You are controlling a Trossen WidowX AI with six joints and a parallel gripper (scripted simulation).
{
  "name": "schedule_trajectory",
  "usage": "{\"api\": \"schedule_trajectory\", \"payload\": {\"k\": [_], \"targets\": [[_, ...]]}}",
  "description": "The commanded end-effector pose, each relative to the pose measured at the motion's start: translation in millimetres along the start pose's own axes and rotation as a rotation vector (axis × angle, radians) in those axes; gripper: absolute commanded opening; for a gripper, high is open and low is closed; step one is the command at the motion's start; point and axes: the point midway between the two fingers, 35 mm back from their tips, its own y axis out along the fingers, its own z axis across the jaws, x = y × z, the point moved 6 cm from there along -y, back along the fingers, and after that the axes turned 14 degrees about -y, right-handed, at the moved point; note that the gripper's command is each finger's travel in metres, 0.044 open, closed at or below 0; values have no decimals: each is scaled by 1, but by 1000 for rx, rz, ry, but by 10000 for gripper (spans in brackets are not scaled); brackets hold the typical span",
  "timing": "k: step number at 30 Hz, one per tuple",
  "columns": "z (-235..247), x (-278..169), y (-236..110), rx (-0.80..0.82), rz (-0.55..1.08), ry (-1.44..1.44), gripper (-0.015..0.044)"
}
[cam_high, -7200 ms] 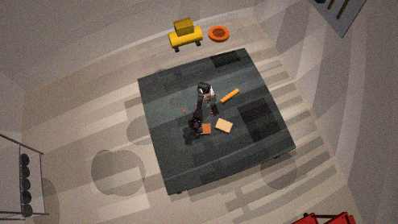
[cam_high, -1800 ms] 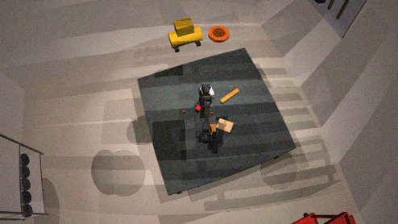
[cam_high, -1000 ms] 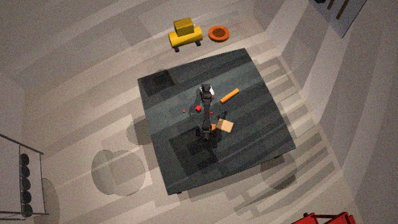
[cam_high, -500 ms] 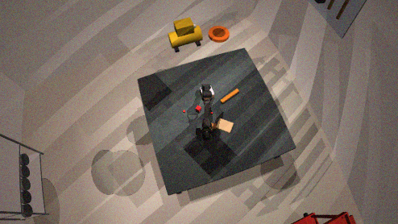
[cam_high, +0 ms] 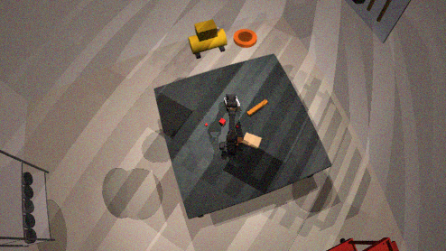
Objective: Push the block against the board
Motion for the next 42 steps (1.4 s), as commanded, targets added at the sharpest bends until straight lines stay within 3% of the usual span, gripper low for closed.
{"api": "schedule_trajectory", "payload": {"k": [1, 42], "targets": [[2, -6, 1, 7, 11, 0, 0], [12, -41, 1, 8, 14, 0, 0]]}}
